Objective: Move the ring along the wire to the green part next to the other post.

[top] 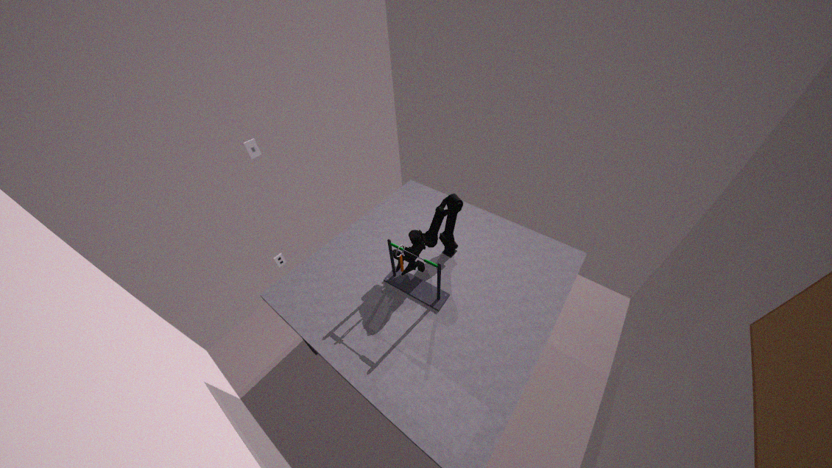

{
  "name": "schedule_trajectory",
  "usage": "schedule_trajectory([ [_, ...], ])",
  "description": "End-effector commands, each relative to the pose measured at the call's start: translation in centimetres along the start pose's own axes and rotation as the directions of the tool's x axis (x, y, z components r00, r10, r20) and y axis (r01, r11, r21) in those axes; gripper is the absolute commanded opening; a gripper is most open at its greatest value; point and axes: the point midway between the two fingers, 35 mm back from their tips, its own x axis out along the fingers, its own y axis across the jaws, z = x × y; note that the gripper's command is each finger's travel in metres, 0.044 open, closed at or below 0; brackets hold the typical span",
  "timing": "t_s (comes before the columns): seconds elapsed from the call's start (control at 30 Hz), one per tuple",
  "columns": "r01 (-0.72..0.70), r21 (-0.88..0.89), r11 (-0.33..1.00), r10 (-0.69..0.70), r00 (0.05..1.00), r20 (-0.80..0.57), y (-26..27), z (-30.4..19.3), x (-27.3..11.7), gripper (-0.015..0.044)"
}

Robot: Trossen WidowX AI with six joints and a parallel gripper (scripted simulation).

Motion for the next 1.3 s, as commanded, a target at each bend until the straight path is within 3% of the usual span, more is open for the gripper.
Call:
schedule_trajectory([
  [0.0, 0.0, 0.0, 1.0, 0.0, 1.0, 0.0, 0.0, 0.0, 0.0, 0.0134],
  [0.43, 0.0, 0.0, 1.0, 0.0, 1.0, 0.0, 0.0, 0.0, 0.0, -0.015],
  [1.27, -0.004, -0.006, 1.0, 0.004, 1.0, 0.001, -0.2, 2.1, -0.3, -0.015],
])
